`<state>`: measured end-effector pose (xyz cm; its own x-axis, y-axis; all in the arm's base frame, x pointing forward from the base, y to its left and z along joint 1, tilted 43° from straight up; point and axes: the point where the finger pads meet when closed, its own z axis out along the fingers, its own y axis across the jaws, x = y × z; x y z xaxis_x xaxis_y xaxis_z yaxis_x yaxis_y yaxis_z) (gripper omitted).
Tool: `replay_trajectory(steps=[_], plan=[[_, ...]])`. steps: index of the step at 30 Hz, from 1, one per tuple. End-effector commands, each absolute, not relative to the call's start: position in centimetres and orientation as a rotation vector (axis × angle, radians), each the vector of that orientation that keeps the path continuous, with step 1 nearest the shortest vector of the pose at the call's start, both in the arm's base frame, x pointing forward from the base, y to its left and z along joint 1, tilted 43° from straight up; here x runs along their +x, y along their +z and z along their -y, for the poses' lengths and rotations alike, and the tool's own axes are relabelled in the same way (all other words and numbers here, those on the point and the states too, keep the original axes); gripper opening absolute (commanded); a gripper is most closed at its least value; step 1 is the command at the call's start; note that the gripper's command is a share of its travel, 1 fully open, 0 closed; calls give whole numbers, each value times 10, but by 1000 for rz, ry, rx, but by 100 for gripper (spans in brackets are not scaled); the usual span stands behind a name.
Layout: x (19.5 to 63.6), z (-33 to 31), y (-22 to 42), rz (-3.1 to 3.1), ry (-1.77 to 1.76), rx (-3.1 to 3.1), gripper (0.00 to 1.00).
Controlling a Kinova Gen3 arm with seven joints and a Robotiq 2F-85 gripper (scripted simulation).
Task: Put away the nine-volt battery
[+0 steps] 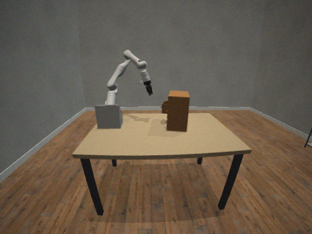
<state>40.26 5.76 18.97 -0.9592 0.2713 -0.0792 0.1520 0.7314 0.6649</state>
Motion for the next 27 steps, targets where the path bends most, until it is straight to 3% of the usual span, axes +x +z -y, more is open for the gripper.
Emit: replay_trajectory(steps=[1, 27], plan=[[408, -55, 190, -2783, 1048, 328, 100], [408, -47, 198, -2971, 1154, 229, 100]])
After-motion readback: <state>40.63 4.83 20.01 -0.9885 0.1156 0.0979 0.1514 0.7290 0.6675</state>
